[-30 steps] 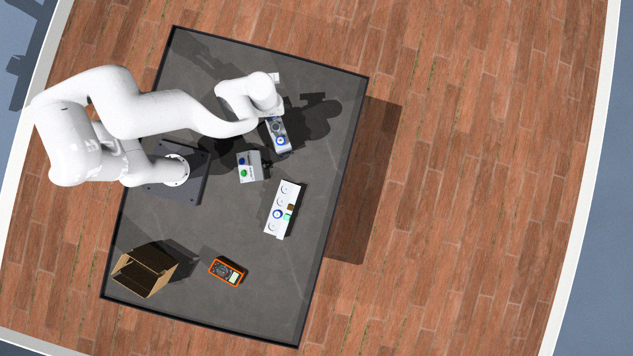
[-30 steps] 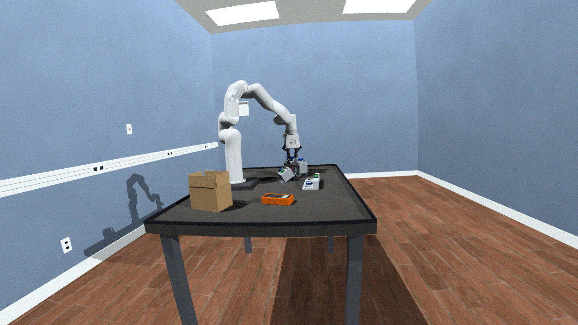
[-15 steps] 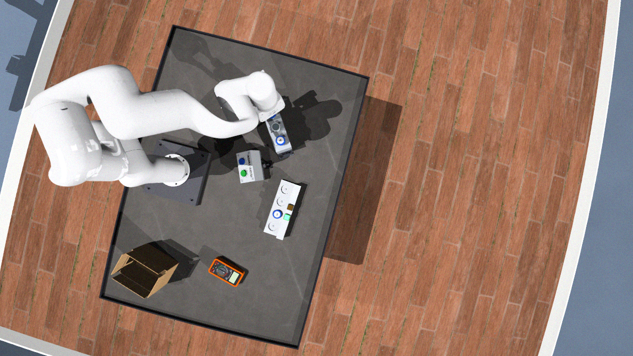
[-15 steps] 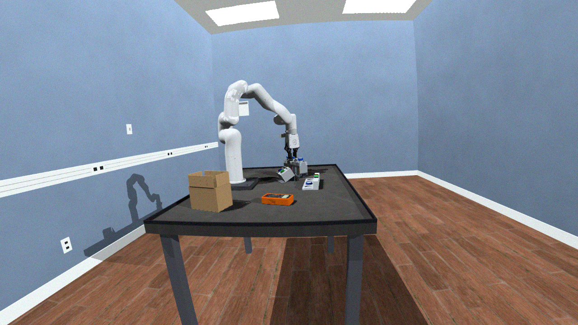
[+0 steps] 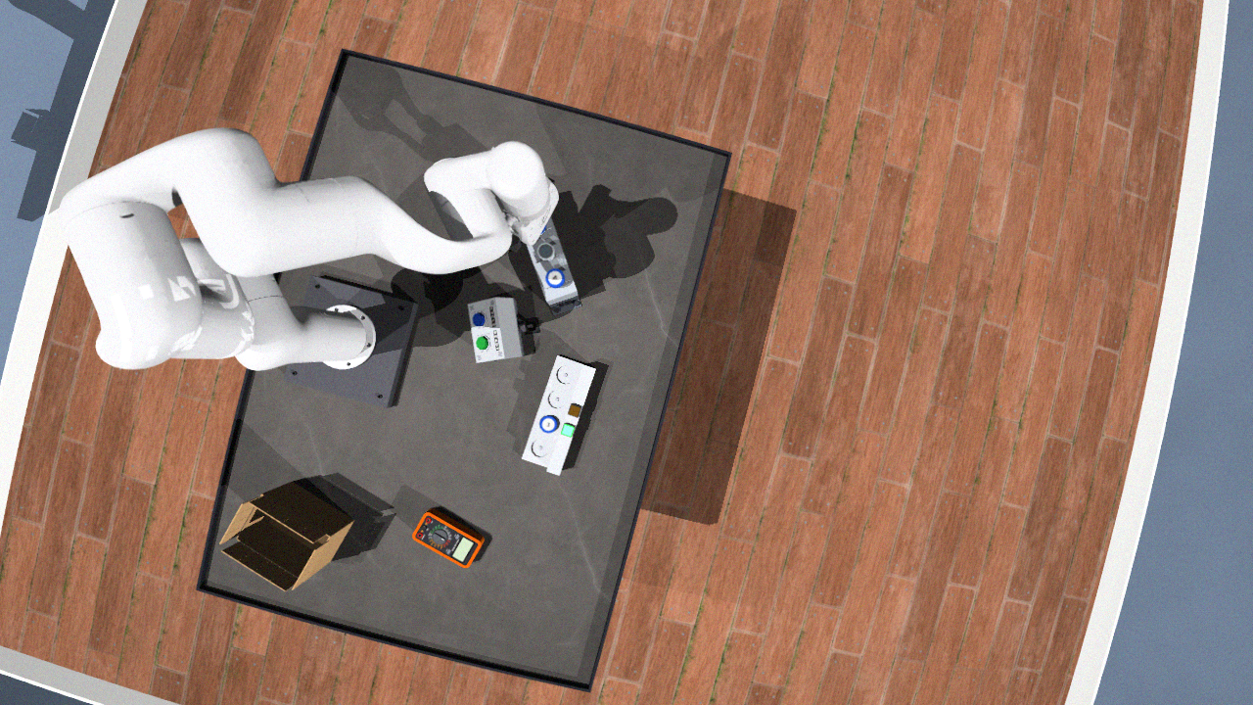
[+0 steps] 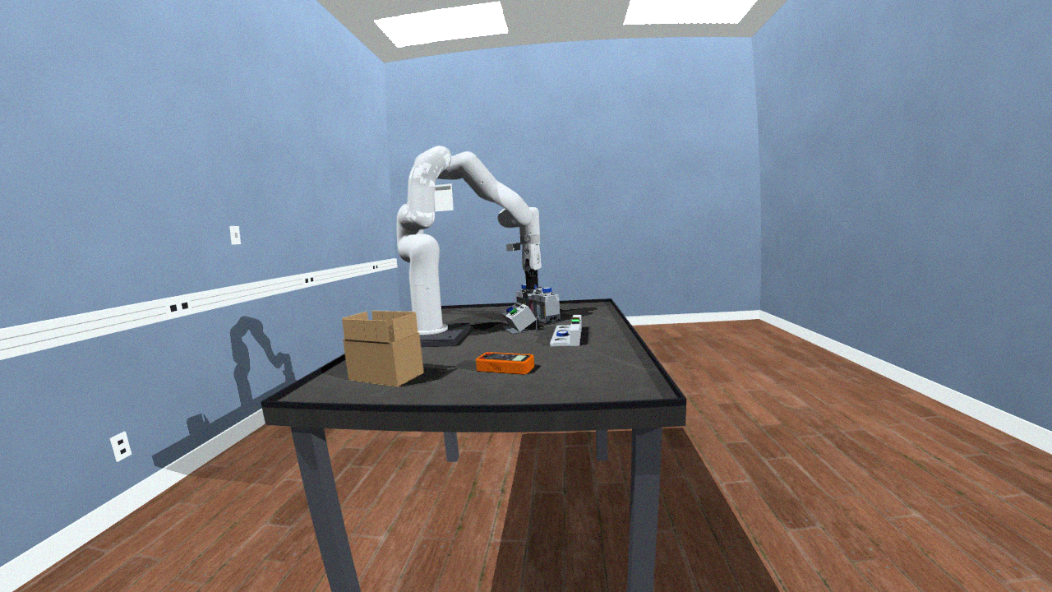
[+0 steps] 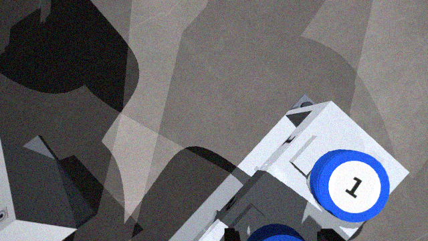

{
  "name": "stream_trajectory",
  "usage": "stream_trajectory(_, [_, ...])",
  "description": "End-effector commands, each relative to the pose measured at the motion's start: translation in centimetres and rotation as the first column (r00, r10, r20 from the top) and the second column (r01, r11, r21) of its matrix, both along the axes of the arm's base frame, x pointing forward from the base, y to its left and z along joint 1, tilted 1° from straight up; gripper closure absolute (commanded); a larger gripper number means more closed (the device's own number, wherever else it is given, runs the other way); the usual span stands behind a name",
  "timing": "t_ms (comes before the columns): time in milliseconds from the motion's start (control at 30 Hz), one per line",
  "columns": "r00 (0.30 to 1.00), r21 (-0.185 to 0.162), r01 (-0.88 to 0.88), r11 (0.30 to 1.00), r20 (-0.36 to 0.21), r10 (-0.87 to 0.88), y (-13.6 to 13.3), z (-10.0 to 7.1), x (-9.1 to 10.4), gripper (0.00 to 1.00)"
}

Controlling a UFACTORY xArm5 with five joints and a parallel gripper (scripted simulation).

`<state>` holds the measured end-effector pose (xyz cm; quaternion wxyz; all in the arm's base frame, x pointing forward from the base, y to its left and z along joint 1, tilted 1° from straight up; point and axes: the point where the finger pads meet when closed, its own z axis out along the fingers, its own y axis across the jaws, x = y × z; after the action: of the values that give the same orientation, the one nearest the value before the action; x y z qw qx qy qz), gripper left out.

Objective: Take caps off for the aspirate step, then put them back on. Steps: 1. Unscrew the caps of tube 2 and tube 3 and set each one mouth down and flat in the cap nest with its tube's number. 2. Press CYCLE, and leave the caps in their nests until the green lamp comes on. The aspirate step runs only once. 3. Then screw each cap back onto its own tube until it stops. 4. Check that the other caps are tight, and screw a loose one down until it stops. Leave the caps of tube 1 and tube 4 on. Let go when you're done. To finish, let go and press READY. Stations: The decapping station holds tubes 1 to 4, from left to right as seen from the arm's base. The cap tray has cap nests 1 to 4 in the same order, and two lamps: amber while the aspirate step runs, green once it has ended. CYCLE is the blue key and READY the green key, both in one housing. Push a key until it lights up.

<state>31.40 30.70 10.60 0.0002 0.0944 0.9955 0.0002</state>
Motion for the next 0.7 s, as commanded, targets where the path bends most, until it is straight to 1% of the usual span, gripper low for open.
stream_trajectory(0, [0.999, -0.007, -0.039, 0.999, 0.012, 0.039, 0.08, 0.12, 0.08, 0.54])
stream_trajectory(100, [0.999, -0.007, -0.039, 0.999, 0.012, 0.039, 0.08, 0.12, 0.08, 0.54])
stream_trajectory(133, [0.999, -0.007, -0.039, 0.999, 0.012, 0.039, 0.08, 0.12, 0.08, 1.00])
stream_trajectory(533, [0.999, -0.007, -0.039, 0.999, 0.012, 0.039, 0.08, 0.12, 0.08, 1.00])
stream_trajectory(567, [1.000, -0.006, 0.011, 1.000, 0.012, -0.011, 0.08, 0.12, 0.08, 1.00])
stream_trajectory(633, [1.000, -0.006, 0.011, 1.000, 0.012, -0.011, 0.08, 0.12, 0.08, 1.00])
stream_trajectory(667, [0.998, -0.005, 0.061, 0.998, 0.013, -0.061, 0.08, 0.12, 0.08, 1.00])
